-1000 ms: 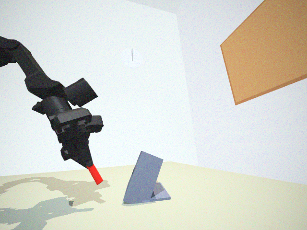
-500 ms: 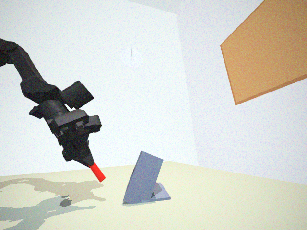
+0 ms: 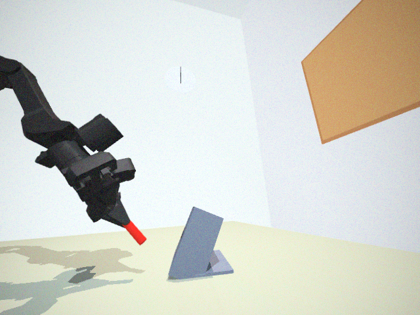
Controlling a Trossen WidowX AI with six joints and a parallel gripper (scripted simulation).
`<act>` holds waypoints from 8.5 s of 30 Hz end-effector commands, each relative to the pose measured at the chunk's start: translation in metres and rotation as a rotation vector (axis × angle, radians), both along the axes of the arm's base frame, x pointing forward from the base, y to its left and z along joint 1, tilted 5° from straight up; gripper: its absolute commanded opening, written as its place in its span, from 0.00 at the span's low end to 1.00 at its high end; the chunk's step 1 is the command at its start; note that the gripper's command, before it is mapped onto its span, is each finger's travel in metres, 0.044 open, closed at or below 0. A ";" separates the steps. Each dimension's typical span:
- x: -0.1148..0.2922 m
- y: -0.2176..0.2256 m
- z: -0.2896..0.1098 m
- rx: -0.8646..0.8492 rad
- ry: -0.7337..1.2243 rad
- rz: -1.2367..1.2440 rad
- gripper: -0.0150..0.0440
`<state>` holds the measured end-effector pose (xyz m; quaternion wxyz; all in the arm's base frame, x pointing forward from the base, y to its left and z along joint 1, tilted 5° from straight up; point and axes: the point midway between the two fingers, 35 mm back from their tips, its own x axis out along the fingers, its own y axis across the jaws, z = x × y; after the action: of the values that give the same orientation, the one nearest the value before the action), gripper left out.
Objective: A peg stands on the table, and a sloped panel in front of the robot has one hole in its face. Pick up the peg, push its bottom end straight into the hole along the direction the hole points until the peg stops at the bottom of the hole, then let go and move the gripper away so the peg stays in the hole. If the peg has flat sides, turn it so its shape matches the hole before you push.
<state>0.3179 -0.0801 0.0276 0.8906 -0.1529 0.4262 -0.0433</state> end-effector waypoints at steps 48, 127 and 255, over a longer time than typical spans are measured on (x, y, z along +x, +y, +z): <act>-0.010 0.030 0.011 0.085 -0.264 -0.059 0.25; 0.027 0.032 -0.004 0.116 -0.423 -0.046 0.25; 0.074 0.024 -0.026 0.119 -0.430 -0.050 0.25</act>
<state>0.3887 -0.0563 0.0008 0.9661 -0.0757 0.2356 -0.0728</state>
